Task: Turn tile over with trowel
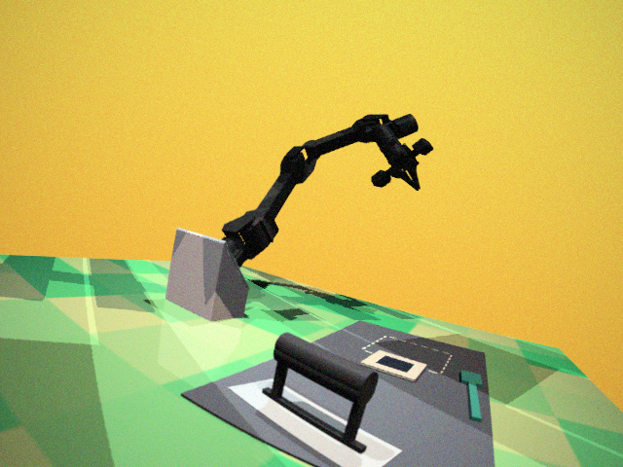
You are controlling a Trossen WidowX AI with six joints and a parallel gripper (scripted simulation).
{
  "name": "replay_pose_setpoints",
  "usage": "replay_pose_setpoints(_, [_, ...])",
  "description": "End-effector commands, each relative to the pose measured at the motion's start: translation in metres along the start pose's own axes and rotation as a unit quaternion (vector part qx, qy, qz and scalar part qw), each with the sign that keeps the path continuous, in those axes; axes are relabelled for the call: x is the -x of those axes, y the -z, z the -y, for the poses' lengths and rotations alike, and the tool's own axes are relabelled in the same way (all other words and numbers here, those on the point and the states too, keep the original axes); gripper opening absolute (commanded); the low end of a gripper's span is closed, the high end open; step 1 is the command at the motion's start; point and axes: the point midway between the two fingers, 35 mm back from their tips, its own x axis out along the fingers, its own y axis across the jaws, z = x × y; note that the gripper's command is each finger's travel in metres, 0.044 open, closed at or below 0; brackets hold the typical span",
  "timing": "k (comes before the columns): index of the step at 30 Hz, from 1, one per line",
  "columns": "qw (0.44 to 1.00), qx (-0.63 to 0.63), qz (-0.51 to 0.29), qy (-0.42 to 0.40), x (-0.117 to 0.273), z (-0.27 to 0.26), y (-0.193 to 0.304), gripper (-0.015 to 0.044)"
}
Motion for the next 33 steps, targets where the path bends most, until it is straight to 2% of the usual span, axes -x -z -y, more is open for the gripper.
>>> replay_pose_setpoints(1, [1.000, 0.000, 0.000, 0.000, 0.0000, 0.0000, 0.0000, 0.0000])
replay_pose_setpoints(10, [1.000, 0.000, 0.000, 0.000, 0.0000, 0.0000, 0.0000, 0.0000])
replay_pose_setpoints(14, [1.000, 0.000, 0.000, 0.000, 0.0000, 0.0000, 0.0000, 0.0100])
replay_pose_setpoints(33, [1.000, 0.000, 0.000, 0.000, 0.0000, 0.0000, 0.0000, 0.0100])
